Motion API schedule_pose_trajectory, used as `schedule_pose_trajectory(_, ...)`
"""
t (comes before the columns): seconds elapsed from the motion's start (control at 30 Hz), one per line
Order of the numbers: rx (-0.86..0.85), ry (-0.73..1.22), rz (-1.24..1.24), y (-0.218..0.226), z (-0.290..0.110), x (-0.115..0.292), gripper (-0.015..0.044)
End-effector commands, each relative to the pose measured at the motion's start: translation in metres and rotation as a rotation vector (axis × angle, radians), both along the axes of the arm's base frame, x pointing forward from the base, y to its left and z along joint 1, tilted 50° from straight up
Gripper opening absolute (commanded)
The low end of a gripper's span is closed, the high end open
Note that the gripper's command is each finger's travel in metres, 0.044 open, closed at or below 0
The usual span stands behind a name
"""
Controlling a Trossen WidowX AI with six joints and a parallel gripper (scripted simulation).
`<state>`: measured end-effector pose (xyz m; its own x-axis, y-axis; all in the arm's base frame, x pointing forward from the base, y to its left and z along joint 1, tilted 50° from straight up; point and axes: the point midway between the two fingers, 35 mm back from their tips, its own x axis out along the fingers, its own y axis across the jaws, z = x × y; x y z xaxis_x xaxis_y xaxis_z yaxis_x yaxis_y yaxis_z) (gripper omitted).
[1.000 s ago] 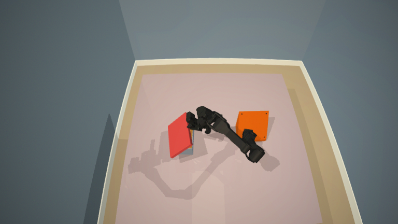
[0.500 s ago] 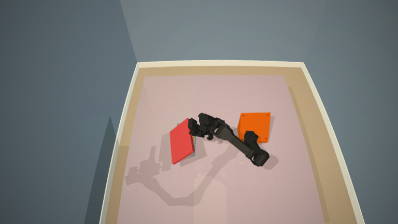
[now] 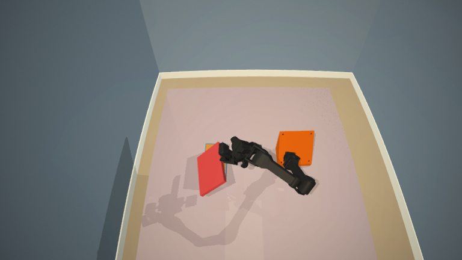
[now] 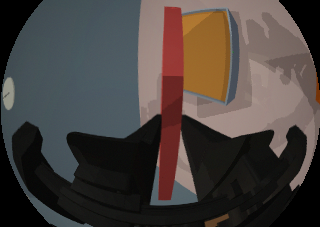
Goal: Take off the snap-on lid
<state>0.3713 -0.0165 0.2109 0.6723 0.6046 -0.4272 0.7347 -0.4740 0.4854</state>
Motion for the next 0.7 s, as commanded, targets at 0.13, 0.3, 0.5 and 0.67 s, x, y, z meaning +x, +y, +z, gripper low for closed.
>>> schedule_pose_trajectory(0.13,-0.003,-0.006,-0.008,0.009,0.016,-0.002,0.0)
schedule_pose_trajectory(0.3,-0.003,-0.005,-0.008,0.015,0.023,-0.004,0.0)
schedule_pose_trajectory(0.5,-0.003,-0.005,-0.008,0.023,0.032,-0.006,0.0)
schedule_pose_trajectory(0.67,-0.002,-0.005,-0.008,0.029,0.04,-0.007,0.0)
